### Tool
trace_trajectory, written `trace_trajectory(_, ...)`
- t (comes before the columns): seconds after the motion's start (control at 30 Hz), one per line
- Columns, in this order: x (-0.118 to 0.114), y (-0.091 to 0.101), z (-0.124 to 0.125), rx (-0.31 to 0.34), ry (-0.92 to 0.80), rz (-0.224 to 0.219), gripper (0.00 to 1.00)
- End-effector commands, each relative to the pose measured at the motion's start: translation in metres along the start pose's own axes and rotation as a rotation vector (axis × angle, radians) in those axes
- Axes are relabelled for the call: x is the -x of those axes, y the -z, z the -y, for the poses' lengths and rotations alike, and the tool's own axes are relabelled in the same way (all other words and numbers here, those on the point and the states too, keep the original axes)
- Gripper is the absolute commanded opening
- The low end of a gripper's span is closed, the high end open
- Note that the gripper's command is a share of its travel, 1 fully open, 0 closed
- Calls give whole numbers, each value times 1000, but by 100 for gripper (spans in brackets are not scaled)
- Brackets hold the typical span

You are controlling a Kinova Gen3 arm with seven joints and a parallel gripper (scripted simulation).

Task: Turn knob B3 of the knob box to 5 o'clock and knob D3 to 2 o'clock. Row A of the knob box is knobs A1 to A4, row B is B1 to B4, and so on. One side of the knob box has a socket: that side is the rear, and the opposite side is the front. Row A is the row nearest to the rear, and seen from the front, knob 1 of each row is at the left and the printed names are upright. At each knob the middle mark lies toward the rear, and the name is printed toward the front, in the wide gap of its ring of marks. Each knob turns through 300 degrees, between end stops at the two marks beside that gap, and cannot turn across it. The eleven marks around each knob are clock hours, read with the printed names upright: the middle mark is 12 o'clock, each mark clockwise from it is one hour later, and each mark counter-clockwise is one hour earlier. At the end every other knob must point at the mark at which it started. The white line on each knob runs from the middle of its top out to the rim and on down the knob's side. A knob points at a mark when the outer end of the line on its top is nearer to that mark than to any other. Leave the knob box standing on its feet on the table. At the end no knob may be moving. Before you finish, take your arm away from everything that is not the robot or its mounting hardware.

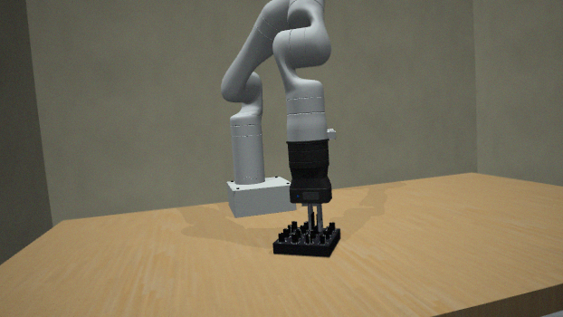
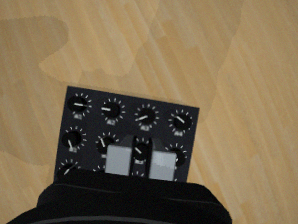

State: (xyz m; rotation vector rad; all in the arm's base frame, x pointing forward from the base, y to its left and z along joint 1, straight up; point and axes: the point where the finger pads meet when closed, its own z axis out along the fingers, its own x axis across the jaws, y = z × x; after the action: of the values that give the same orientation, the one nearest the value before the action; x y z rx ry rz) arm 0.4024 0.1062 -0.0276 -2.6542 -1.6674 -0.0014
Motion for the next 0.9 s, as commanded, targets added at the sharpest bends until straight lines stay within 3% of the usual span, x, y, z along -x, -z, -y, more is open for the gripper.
trace_trajectory(0.0, 0, 1, 0, 1, -3, -1, 30)
trace_trajectory(0.87, 0, 1, 0, 1, -148, -1, 30)
